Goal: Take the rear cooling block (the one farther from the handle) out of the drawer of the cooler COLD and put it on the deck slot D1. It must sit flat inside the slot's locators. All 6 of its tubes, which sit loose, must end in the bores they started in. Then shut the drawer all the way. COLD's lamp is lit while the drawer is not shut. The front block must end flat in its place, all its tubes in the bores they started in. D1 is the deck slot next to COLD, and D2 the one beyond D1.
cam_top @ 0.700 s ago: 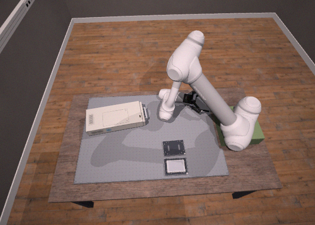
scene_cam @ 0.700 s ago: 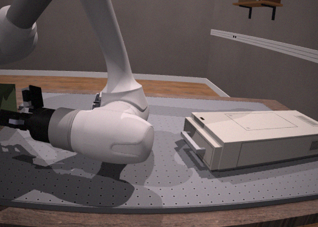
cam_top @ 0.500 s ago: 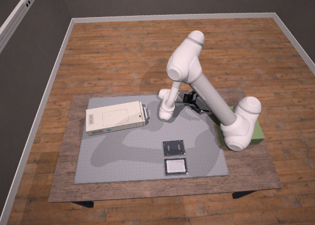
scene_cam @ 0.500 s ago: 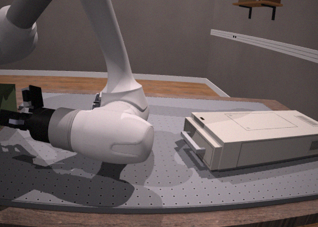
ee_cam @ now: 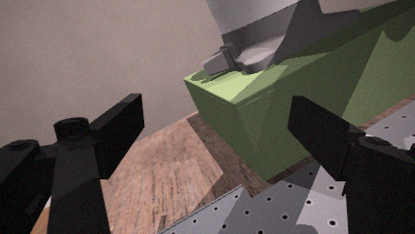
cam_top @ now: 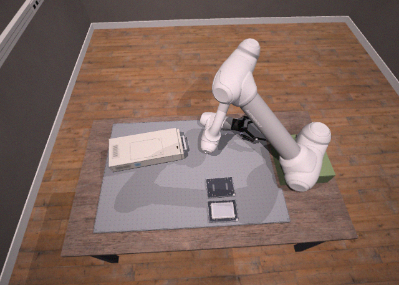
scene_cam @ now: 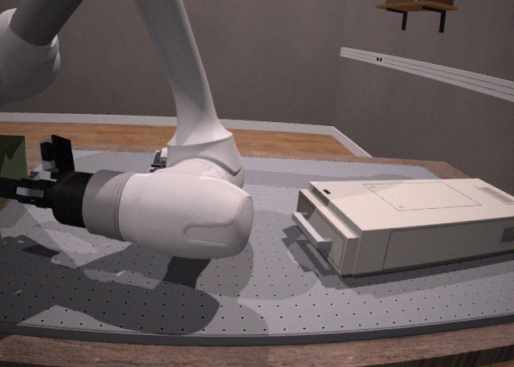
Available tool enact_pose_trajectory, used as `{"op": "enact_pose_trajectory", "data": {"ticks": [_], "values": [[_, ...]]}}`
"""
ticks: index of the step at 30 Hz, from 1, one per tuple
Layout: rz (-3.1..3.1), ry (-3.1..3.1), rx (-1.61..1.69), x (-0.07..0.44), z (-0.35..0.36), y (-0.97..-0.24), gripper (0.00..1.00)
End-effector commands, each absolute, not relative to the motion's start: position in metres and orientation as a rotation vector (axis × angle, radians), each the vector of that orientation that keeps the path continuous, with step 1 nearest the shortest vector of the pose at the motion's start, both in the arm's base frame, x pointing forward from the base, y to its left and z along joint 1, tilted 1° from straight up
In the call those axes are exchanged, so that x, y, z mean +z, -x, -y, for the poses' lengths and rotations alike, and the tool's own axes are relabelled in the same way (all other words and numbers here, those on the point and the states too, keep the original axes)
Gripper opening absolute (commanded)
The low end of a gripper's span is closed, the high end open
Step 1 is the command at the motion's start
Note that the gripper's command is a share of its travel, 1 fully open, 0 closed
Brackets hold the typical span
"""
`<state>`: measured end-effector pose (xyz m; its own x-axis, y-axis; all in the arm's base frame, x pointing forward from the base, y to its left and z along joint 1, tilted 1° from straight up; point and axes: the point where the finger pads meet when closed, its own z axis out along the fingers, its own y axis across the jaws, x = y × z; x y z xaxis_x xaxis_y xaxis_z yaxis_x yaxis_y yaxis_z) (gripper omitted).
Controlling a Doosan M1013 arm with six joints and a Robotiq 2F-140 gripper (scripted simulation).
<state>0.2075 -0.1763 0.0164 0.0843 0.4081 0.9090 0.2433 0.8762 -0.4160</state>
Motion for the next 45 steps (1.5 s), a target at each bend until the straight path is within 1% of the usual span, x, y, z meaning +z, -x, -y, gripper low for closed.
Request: {"op": "enact_pose_trajectory", "data": {"ticks": [1, 28, 45], "values": [[1.526, 0.611, 0.198, 0.017, 0.172, -0.216, 0.35], [1.607, 1.209, 0.6, 0.021, 0.146, -0.27, 0.35], [1.571, 1.631, 0.749, 0.029, 0.128, -0.306, 0.35]]}}
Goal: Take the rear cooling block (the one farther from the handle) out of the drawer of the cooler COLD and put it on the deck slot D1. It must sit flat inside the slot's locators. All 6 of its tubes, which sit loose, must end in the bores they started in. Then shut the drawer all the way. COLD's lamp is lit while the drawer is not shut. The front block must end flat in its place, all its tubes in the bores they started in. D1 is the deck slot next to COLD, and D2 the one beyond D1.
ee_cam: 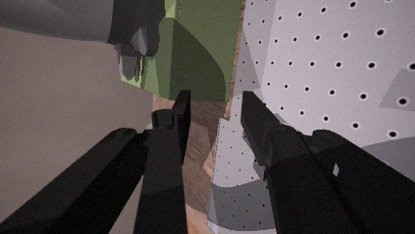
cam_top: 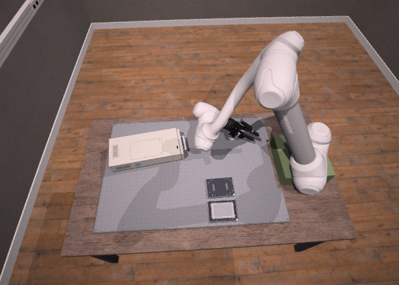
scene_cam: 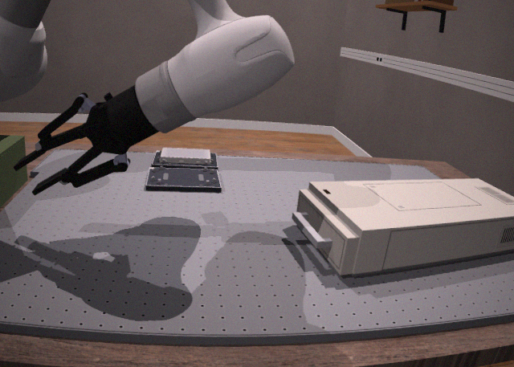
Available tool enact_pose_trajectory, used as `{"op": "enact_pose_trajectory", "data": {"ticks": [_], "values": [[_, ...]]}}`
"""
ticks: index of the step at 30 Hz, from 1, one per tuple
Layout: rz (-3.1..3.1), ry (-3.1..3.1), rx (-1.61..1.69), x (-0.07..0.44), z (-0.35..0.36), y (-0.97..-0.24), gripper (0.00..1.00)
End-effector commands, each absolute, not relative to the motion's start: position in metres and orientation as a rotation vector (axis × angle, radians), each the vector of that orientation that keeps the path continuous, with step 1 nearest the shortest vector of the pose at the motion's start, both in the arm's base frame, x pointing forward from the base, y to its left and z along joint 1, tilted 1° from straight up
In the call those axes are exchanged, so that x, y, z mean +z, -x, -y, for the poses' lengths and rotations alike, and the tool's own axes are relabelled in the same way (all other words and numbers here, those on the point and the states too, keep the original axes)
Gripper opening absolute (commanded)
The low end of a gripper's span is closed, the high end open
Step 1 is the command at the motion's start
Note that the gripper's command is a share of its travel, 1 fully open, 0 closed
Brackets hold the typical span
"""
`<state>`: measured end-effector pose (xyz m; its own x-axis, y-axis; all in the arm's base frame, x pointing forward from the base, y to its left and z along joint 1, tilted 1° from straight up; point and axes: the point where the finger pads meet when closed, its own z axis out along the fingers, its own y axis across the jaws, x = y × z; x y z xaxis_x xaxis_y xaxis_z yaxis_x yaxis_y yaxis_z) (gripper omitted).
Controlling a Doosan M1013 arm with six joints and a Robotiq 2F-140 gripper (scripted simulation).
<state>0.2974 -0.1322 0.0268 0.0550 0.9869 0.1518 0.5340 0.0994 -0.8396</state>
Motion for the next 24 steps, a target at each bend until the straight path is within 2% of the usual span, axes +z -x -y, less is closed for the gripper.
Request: {"op": "enact_pose_trajectory", "data": {"ticks": [1, 24], "values": [[1.571, 1.631, 0.749, 0.029, 0.128, -0.306, 0.35], [1.377, 2.235, 0.788, 0.052, 0.097, -0.36, 0.35]]}}
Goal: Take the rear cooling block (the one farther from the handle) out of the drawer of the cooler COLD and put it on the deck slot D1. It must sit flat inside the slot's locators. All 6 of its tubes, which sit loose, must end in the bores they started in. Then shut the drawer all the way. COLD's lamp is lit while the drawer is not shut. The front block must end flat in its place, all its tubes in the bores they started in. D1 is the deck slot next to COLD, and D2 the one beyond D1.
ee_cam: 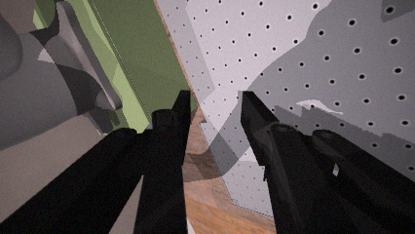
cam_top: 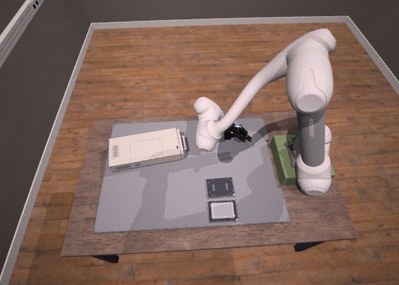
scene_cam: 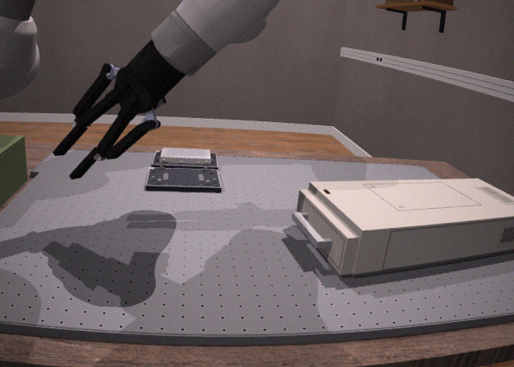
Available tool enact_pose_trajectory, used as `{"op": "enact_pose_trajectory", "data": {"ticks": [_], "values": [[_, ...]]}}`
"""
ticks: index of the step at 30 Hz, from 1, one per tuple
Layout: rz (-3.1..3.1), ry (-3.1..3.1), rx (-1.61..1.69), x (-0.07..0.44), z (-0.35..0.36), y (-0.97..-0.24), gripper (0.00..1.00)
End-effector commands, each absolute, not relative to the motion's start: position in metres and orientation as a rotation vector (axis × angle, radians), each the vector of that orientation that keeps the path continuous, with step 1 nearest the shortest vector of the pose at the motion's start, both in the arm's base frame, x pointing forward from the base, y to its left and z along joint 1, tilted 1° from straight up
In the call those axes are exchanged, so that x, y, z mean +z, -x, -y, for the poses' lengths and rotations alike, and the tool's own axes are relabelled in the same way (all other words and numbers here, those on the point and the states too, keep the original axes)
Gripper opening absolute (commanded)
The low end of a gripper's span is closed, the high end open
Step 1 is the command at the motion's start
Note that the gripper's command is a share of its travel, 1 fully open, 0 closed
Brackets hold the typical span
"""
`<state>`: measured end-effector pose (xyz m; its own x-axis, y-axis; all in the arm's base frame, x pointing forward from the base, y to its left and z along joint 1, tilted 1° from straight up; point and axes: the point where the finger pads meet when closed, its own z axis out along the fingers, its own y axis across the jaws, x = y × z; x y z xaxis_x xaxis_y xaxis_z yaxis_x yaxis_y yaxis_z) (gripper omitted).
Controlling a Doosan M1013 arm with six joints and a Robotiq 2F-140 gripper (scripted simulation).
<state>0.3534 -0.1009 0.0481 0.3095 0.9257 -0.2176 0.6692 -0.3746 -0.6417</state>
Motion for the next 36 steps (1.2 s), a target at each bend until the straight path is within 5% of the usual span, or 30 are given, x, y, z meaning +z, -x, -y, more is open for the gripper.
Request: {"op": "enact_pose_trajectory", "data": {"ticks": [1, 36], "values": [[1.362, 2.265, 0.784, 0.054, 0.095, -0.364, 0.35], [0.62, 3.029, 0.384, 0.118, 0.032, -0.442, 0.35]]}}
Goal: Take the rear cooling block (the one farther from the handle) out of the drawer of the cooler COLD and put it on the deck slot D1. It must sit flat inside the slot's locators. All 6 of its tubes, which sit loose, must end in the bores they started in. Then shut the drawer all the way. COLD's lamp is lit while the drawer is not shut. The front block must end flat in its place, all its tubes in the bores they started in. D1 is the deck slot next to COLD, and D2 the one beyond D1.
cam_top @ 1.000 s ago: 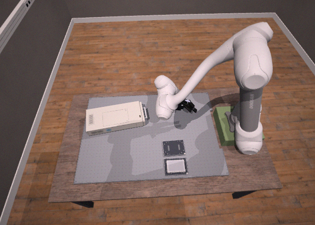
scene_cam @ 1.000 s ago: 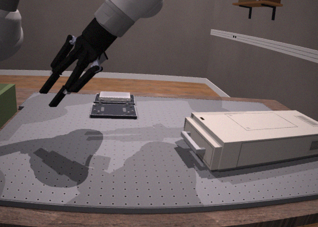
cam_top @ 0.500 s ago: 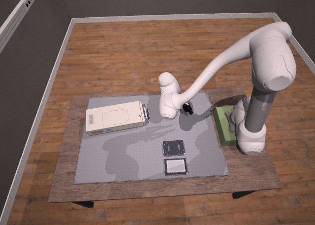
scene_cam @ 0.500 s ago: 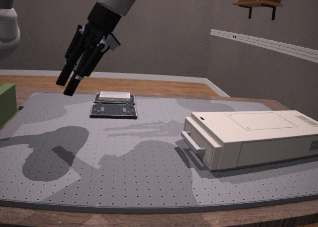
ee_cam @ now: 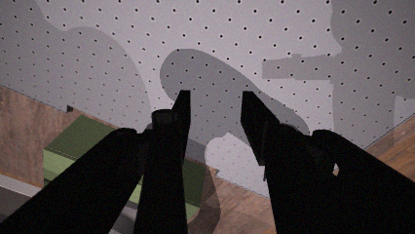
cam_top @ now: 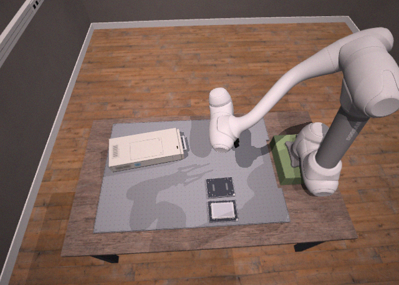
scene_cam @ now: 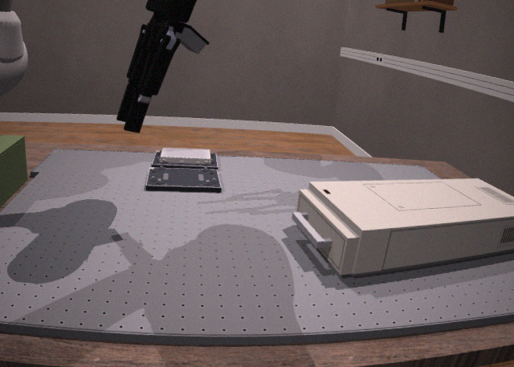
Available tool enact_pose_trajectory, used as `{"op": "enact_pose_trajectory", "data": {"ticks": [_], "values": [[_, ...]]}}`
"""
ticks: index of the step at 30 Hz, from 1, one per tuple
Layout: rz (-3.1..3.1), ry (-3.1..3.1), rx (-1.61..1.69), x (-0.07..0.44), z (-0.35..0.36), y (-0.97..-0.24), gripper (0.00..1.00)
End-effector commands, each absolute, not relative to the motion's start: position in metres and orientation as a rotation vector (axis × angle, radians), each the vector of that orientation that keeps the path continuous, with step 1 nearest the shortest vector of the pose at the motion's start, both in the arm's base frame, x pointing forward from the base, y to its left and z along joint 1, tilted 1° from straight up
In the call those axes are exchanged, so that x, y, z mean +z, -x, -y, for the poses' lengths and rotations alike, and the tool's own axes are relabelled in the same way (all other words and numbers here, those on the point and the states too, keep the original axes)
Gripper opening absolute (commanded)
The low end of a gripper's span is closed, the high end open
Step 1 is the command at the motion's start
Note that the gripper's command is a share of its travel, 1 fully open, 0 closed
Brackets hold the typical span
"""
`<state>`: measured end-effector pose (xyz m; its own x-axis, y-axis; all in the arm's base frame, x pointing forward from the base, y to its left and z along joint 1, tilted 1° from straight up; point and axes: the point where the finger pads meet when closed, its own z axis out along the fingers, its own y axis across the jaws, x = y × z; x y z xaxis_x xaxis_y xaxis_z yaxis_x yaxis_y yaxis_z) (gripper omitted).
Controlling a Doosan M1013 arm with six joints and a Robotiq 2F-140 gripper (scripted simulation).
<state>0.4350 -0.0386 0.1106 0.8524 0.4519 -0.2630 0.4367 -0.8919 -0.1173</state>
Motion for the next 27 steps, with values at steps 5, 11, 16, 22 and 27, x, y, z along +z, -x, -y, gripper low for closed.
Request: {"op": "enact_pose_trajectory", "data": {"ticks": [5, 11, 16, 22, 27], "values": [[0.467, 3.091, 0.282, 0.131, 0.021, -0.453, 0.35], [0.353, 3.123, 0.206, 0.142, 0.012, -0.46, 0.35], [0.18, 3.15, 0.089, 0.156, 0.001, -0.469, 0.35], [0.037, 3.154, -0.007, 0.174, -0.012, -0.479, 0.35], [0.037, 3.154, -0.007, 0.176, -0.014, -0.48, 0.35]]}}
